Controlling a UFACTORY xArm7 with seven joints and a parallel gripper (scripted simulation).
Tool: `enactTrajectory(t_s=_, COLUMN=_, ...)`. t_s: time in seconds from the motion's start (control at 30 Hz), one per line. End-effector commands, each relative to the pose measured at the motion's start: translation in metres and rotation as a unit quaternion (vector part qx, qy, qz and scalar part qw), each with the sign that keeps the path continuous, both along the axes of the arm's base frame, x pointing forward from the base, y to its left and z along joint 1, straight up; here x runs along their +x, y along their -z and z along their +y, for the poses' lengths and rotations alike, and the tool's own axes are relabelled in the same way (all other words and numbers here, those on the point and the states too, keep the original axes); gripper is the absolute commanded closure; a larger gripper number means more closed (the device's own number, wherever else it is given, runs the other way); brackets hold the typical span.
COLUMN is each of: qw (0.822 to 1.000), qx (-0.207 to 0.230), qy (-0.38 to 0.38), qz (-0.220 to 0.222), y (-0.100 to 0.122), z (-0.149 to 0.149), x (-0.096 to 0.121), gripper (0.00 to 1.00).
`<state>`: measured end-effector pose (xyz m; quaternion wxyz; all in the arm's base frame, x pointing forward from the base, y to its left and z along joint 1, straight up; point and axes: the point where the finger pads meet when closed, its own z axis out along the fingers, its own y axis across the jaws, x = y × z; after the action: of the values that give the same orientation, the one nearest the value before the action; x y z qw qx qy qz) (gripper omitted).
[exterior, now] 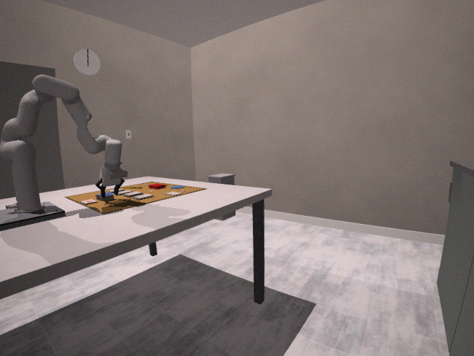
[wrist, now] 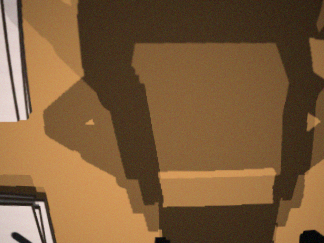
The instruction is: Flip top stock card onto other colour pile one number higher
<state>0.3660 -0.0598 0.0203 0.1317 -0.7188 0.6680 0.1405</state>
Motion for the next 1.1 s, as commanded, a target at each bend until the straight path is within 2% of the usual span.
enactTrajectory(t_s=0.0, qw=1.0, qx=0.0, qy=0.0, qz=-0.002, y=-0.001, z=0.0, x=0.001, gripper=0.26)
enactTrajectory(t_s=0.53, qw=1.0, qx=0.0, qy=0.0, qz=-0.002, y=-0.021, z=-0.001, x=0.001, gripper=0.26)
enactTrajectory(t_s=1.07, qw=1.0, qx=0.0, qy=0.0, qz=-0.002, y=-0.063, z=-0.001, x=0.001, gripper=0.26)
